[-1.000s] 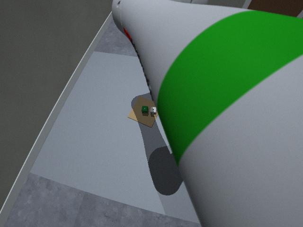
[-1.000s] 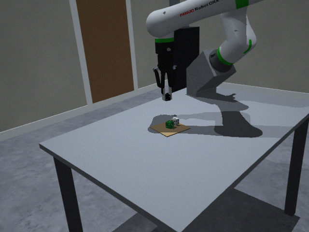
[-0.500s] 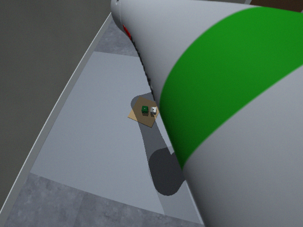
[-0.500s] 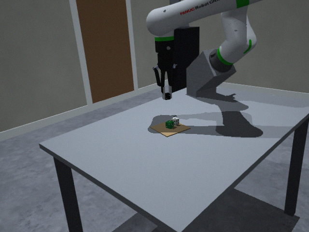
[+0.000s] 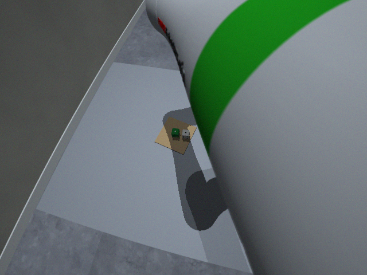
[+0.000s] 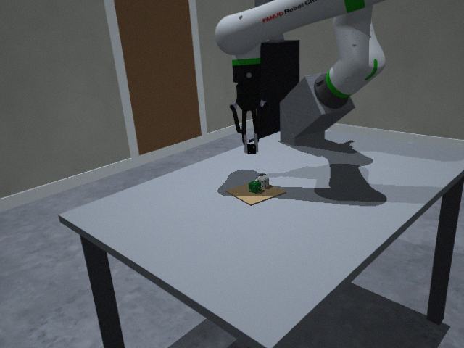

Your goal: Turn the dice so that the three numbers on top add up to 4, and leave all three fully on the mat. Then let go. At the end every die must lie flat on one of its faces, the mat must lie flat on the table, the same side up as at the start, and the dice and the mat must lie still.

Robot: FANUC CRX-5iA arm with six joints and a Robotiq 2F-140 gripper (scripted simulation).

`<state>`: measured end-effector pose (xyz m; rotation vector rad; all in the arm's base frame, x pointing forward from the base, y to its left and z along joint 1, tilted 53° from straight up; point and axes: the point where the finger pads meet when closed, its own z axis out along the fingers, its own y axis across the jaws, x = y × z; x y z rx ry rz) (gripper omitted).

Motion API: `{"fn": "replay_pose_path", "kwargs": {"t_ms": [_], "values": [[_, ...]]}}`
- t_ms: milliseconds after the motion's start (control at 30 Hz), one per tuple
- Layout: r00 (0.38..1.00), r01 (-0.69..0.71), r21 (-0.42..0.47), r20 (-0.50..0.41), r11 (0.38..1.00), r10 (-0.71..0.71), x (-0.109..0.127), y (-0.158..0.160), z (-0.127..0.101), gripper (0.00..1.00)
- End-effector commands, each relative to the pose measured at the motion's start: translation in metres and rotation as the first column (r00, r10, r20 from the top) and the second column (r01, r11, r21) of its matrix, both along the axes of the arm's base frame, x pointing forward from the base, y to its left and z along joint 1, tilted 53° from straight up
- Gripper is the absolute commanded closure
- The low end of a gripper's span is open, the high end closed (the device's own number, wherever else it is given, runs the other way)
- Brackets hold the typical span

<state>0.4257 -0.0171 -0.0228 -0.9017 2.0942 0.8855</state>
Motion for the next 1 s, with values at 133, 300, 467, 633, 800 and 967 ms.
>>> {"fn": "replay_pose_path", "kwargs": {"t_ms": [133,300,467,633,800,967], "values": [[0.98,0.08,0.244,0.158,0.966,-0.121,0.0,0.0,-0.004,0.84],[0.971,0.089,0.306,0.187,0.948,-0.152,-0.001,0.0,-0.006,0.84],[0.931,0.105,0.476,0.261,0.873,-0.255,-0.003,0.0,-0.01,0.84],[0.899,0.103,0.575,0.295,0.812,-0.323,-0.005,0.001,-0.013,0.84],[0.87,0.094,0.648,0.316,0.755,-0.38,-0.006,0.001,-0.016,0.84],[0.834,0.076,0.724,0.331,0.685,-0.442,-0.008,0.001,-0.018,0.84]]}}
